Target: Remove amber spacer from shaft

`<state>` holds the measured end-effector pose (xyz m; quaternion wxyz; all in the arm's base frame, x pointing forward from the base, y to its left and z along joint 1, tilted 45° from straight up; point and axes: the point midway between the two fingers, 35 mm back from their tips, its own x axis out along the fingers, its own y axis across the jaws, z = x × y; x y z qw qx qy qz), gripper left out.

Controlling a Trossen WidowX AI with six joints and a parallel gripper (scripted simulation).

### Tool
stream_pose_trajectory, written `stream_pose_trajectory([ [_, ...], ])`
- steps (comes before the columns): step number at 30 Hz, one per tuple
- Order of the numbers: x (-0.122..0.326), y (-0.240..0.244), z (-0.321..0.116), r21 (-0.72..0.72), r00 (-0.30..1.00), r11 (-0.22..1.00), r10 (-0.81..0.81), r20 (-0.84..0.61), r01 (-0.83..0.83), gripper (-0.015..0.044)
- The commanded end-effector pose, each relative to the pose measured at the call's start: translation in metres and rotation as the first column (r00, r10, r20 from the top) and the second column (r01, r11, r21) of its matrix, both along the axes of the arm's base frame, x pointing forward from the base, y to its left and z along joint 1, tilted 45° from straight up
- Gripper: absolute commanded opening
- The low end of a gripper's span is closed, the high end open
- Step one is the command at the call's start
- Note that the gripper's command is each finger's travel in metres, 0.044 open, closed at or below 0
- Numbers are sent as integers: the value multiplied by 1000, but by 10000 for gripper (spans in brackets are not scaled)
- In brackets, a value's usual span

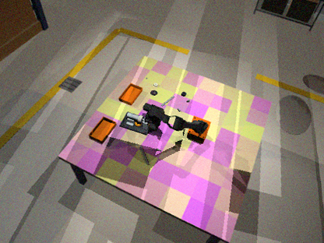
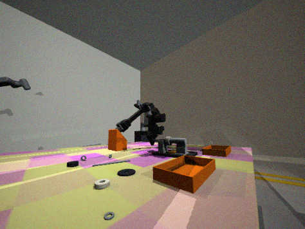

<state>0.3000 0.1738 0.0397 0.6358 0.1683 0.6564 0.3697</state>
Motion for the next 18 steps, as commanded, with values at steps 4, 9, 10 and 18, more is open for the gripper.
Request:
stream_pose_trajectory([
  [4, 4, 1, 1, 0, 1000, 1000, -4, 3, 4, 0],
  [9, 5, 1, 2, 0, 1000, 1000, -4, 3, 4, 0],
  [10, 6, 1, 2, 0, 1000, 1000, -4, 3, 4, 0],
  [18, 8, 2, 2, 0, 1000, 1000, -4, 3, 4, 0],
])
